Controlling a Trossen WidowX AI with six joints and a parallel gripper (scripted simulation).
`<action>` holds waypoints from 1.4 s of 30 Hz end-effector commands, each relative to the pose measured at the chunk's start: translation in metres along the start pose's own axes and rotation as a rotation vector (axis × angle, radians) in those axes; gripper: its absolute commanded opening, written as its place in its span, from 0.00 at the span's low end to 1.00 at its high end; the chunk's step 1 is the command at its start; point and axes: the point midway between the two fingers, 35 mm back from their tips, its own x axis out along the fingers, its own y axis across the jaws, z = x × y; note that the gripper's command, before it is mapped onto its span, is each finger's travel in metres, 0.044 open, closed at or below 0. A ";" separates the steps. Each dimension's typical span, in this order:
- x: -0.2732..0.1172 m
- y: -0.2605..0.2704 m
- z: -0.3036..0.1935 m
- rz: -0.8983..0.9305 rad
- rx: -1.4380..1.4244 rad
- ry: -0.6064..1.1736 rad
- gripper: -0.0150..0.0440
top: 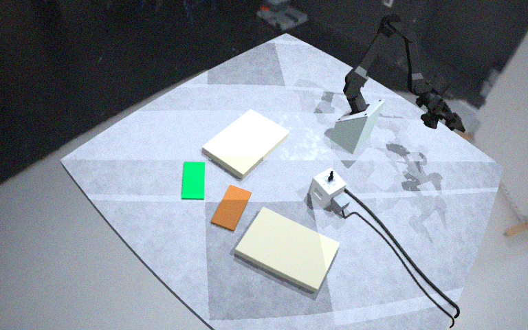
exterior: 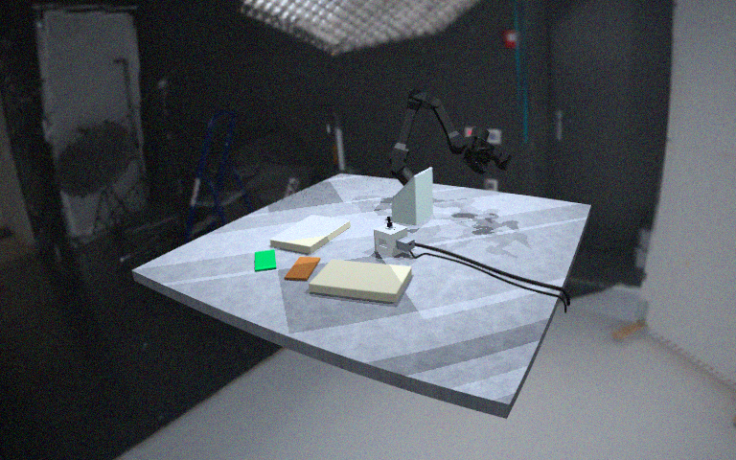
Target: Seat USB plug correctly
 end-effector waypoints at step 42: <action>0.121 0.191 0.145 1.379 2.663 -0.128 1.00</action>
